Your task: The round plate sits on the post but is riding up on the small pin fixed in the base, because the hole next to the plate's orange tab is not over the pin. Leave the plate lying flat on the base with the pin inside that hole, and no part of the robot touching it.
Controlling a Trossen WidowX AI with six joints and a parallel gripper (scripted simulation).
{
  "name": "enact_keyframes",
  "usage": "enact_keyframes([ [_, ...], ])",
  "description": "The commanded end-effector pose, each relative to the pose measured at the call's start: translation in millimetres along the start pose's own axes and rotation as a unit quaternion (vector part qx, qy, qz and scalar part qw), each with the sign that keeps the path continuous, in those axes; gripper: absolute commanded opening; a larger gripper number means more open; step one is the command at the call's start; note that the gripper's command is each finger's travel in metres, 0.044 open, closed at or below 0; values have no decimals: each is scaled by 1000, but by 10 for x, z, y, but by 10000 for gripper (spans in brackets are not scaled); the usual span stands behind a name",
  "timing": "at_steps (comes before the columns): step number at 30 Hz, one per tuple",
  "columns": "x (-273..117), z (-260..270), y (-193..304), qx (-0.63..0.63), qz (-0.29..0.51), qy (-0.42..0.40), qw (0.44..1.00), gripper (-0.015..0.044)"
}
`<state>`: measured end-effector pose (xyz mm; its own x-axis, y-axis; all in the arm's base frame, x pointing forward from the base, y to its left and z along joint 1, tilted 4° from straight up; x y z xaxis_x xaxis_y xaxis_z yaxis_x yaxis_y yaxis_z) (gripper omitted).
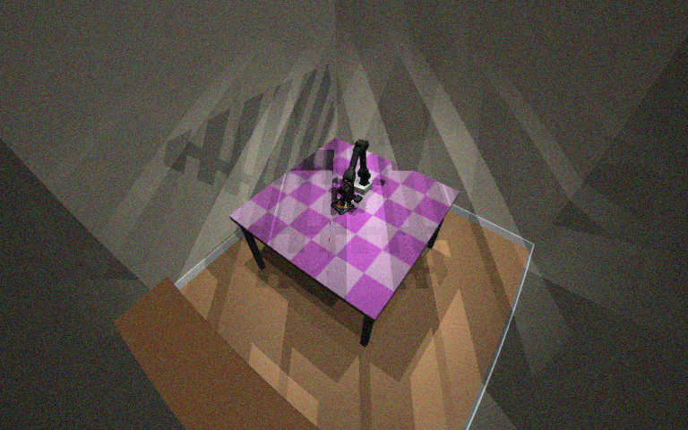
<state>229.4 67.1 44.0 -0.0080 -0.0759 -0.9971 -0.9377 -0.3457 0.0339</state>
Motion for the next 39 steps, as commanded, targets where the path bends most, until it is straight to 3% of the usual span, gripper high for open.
enact_keyframes([
  [1, -21, 28, -73, 1, -6, -2, 1000, 0],
  [39, -51, 39, -357, 1, -7, -2, 1000, 0],
])
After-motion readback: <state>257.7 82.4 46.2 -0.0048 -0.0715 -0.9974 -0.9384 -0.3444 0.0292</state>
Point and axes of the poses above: the point midway between the two fingers, 35 mm back from their tips, its own x axis out along the fingers, its own z axis across the jaws, y = z × x, the point moved 3 cm from there along -x, back along the fingers, and after that the axes turned 11 degrees about -x, right-handed, at the moved point
